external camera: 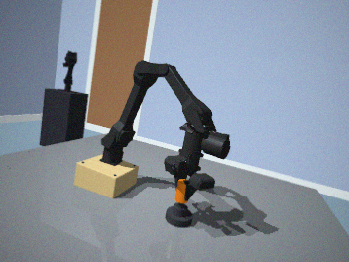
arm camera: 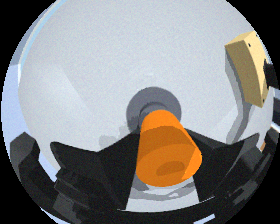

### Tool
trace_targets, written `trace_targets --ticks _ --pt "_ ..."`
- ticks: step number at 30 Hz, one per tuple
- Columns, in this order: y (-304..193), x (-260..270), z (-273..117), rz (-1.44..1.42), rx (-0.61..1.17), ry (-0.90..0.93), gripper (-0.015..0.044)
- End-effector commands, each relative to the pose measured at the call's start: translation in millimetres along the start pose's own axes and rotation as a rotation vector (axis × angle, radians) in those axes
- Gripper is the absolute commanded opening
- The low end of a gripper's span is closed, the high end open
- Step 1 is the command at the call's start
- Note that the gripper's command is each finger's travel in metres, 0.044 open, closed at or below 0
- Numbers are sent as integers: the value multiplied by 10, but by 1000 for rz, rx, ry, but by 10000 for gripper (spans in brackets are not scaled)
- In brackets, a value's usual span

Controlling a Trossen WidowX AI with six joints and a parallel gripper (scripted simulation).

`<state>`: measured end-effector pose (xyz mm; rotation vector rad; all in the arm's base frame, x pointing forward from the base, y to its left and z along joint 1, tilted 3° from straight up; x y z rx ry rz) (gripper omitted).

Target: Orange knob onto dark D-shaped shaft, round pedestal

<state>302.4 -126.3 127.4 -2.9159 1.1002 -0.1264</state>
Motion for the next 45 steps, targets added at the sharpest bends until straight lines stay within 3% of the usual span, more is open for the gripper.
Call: trace_targets --ticks 1,45 --pt "-8 18 -40 84 3 9 0" --pt "0 12 45 114 3 9 0"
Point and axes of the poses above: the point midway between the two fingers, 35 mm back from their tips, its own z axis out along the fingers, its own x axis across the jaws, y = z × x, the point moved 7 cm from there along -z, back along the fingers, and after that the axes turned 3 degrees about -z, right-handed, at the moved point
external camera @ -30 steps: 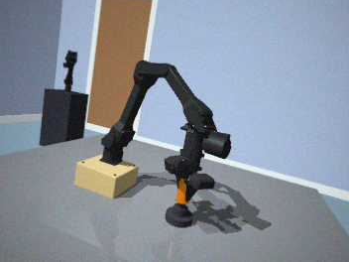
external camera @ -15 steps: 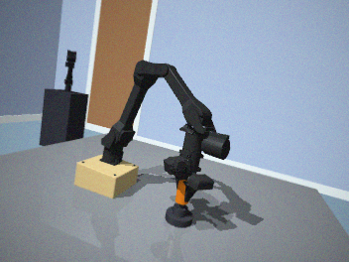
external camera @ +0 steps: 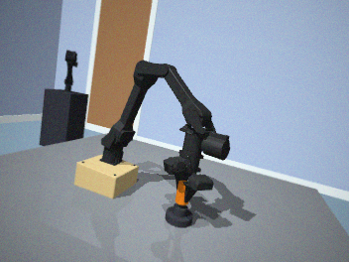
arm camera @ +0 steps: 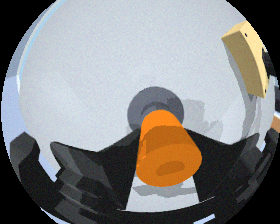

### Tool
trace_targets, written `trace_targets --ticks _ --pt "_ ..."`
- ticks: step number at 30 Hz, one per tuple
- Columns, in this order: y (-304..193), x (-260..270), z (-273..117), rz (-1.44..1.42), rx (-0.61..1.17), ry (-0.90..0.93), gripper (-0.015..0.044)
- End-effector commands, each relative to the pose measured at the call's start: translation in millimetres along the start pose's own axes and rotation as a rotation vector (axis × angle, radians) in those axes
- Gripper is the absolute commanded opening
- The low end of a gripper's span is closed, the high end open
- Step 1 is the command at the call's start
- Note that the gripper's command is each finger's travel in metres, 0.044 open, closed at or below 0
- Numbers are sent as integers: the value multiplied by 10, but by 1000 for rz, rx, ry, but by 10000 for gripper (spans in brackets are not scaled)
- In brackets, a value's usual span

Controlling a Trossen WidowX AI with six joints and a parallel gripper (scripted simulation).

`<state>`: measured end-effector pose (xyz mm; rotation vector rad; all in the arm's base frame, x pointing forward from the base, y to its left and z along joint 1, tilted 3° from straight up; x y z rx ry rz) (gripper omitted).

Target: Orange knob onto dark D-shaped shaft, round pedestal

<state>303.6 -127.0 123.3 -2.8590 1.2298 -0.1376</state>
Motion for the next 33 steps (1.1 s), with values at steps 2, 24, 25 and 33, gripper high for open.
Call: trace_targets --ticks 2,24,25,33 --pt "0 1 3 23 0 1 0" --pt "-7 12 138 7 0 1 0" --pt "-7 12 146 7 0 1 0" --pt "-4 8 140 8 -1 -2 0"
Point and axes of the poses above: the point midway between the two fingers, 35 mm back from their tips, its own z axis out along the fingers, its own x axis across the jaws, y = z × x, the point moved 7 cm from there along -z, back along the fingers, and after that the axes turned 3 degrees about -z, right-handed, at the moved point
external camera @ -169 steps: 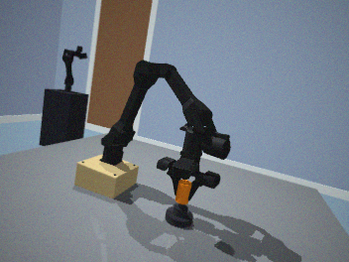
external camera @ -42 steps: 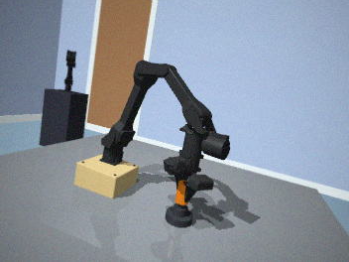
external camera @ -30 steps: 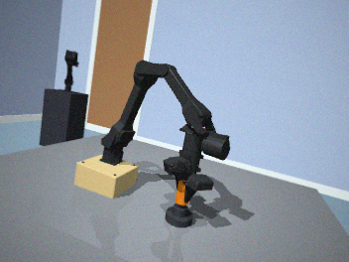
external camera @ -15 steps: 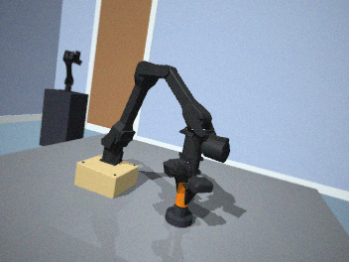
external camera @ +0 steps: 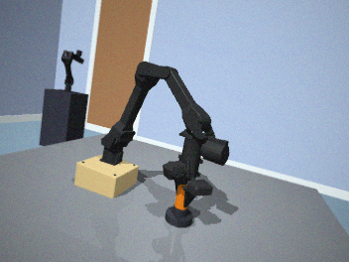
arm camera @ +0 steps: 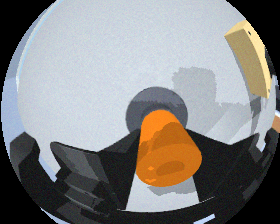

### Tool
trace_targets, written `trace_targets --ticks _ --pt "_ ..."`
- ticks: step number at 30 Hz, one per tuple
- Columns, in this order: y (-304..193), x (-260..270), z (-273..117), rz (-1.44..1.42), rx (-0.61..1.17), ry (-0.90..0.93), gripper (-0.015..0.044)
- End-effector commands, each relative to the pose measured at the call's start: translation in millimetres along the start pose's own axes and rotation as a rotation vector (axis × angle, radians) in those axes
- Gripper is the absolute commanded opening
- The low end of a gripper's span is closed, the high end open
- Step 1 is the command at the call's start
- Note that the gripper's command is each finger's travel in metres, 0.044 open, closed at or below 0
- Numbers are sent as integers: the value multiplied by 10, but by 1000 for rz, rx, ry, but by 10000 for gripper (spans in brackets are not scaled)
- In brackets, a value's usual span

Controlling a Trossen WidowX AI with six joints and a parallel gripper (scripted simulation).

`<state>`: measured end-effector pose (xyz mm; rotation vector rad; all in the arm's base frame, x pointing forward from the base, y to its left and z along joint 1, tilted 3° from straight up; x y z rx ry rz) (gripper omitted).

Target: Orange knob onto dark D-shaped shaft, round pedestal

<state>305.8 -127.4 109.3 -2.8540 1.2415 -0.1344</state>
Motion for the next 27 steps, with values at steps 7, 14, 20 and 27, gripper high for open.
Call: trace_targets --ticks 7,14,20,27 --pt "0 0 -2 0 0 0 131" --pt "0 0 -2 0 0 0 315" --pt "0 0 -2 0 0 0 440" --pt "0 0 -2 0 0 0 440"
Point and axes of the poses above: the point midway between the two fingers, 35 mm back from their tips, its own z axis out along the fingers, its own x axis across the jaws, y = z × x, the point moved 7 cm from there along -z, back along the fingers, and after that the axes turned 3 degrees about -z, right-handed, at the moved point
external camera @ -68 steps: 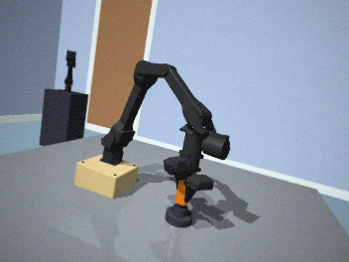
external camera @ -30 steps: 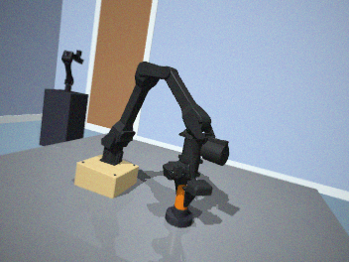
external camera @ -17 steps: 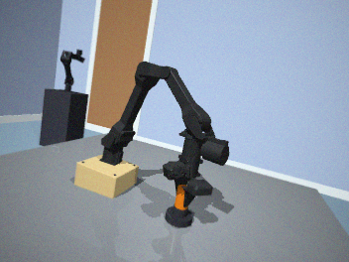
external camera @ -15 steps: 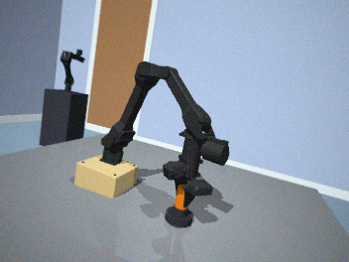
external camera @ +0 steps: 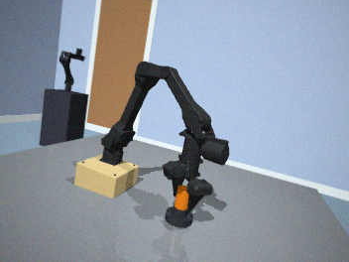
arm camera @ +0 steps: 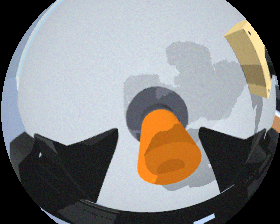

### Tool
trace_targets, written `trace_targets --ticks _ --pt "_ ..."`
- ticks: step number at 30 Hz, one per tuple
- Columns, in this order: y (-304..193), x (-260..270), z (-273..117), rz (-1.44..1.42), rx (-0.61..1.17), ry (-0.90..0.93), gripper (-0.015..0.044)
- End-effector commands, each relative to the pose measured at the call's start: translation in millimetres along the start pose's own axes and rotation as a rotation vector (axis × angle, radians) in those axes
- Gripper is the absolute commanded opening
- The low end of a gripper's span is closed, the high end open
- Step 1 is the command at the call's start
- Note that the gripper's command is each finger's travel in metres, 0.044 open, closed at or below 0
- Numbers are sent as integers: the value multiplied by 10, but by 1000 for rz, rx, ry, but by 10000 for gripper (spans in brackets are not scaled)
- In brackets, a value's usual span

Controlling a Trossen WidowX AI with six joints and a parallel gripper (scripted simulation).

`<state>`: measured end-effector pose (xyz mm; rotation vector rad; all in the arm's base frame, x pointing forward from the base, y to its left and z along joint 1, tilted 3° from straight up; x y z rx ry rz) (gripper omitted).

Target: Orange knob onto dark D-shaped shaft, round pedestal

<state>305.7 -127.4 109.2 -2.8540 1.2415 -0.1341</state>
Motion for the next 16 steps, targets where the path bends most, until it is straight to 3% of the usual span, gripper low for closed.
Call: trace_targets --ticks 1,3,9,16 --pt "0 0 -3 0 0 0 440" --pt "-6 14 -99 0 0 0 440" --pt "-2 4 -928 0 0 0 440" --pt "-13 28 -954 0 0 1 440"
Point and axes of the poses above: the point midway between the two fingers, 35 mm back from their tips, its own z axis out along the fingers, its own x axis across the jaws, y = z × x, the point moved 7 cm from there along -z, back along the fingers, and after that the axes turned 3 degrees about -z, right-handed, at the moved point
